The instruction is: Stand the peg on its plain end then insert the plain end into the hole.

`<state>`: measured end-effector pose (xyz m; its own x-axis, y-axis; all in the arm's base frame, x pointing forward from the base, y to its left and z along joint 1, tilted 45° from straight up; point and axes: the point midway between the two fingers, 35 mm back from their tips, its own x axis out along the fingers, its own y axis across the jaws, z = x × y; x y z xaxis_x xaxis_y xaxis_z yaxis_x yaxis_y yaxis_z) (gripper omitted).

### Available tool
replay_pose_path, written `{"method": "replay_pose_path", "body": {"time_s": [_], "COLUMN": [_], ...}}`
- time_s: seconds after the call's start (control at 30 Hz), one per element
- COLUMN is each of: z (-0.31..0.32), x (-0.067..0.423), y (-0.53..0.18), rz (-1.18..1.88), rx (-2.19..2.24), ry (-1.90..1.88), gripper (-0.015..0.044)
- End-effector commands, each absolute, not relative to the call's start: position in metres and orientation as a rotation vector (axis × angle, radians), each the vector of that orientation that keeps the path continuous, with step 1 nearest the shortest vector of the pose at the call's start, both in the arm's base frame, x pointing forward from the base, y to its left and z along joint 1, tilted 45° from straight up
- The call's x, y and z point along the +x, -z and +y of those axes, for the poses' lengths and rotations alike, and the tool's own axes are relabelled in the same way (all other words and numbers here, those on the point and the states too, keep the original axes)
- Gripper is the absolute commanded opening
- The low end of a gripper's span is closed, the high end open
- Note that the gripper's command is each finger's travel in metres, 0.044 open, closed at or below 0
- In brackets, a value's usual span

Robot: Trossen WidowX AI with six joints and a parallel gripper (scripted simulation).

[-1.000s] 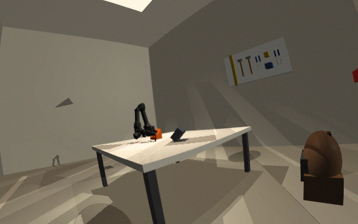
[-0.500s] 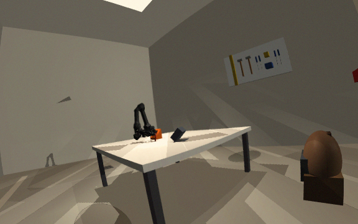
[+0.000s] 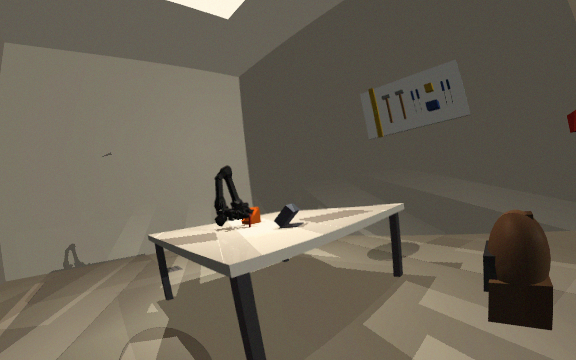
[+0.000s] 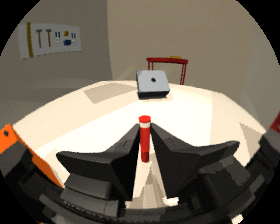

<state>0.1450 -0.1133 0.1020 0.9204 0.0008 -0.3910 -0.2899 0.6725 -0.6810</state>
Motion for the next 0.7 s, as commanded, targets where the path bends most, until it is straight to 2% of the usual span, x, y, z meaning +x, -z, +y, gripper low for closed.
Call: {"method": "replay_pose_path", "body": {"time_s": [0.0, 0.67], "z": [-0.1150, -0.1153], "x": [0.1436, 0.1407], "y": [-0.1012, -0.1006], "rz": [0.379, 0.353], "rx": [-0.821, -0.830], "ry": [-0.168, -0.170], "gripper": [0.0049, 0.0049]}}
